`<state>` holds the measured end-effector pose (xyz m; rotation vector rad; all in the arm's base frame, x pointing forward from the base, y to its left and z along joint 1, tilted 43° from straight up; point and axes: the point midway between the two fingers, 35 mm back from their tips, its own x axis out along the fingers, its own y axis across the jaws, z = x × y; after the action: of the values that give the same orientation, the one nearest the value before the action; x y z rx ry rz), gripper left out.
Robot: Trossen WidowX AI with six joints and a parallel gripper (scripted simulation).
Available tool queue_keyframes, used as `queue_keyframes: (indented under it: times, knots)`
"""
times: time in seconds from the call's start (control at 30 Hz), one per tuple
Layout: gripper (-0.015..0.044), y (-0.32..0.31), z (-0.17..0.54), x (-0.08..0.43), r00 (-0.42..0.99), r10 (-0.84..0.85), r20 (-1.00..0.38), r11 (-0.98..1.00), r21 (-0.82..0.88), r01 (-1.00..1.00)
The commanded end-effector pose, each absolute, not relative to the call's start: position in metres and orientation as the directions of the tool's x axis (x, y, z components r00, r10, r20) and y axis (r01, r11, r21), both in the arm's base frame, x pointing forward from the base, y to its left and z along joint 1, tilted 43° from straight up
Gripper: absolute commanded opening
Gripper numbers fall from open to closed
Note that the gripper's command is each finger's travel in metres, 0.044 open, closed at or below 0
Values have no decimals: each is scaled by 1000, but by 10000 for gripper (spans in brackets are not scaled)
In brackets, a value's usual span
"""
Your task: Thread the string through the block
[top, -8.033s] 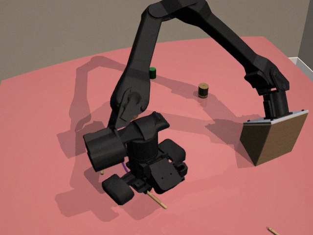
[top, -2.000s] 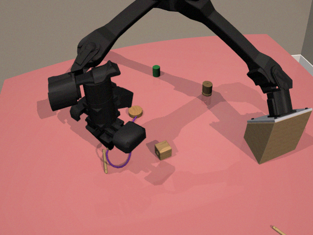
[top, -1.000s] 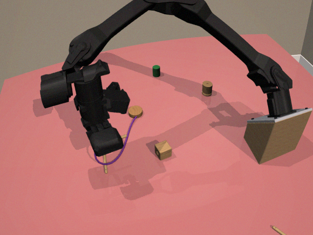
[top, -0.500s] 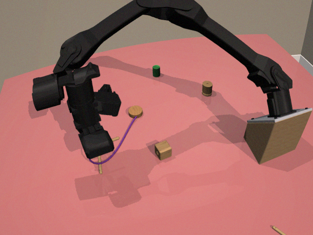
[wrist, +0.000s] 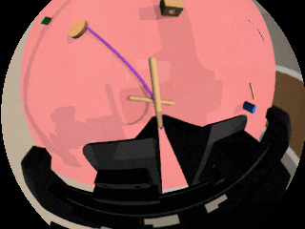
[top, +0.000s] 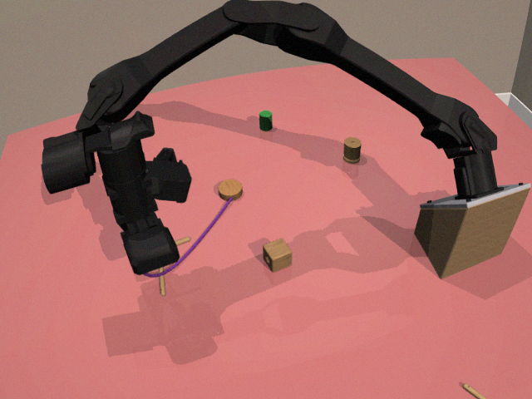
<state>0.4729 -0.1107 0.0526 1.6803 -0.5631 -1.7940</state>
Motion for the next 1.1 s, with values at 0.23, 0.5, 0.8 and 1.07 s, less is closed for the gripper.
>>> queue_keyframes:
  times: [0.23, 0.5, 0.8, 1.07]
  knots:
    - [0, -107, 52, 487, -1, -686, -728, -721, 679, 140]
    - [0, -105, 50, 496, -1, -686, -728, -721, 679, 139]
    - [0, -105, 43, 494, 0, -686, -728, -721, 679, 139]
    - [0, -105, 34, 491, 0, -686, -728, -721, 679, 139]
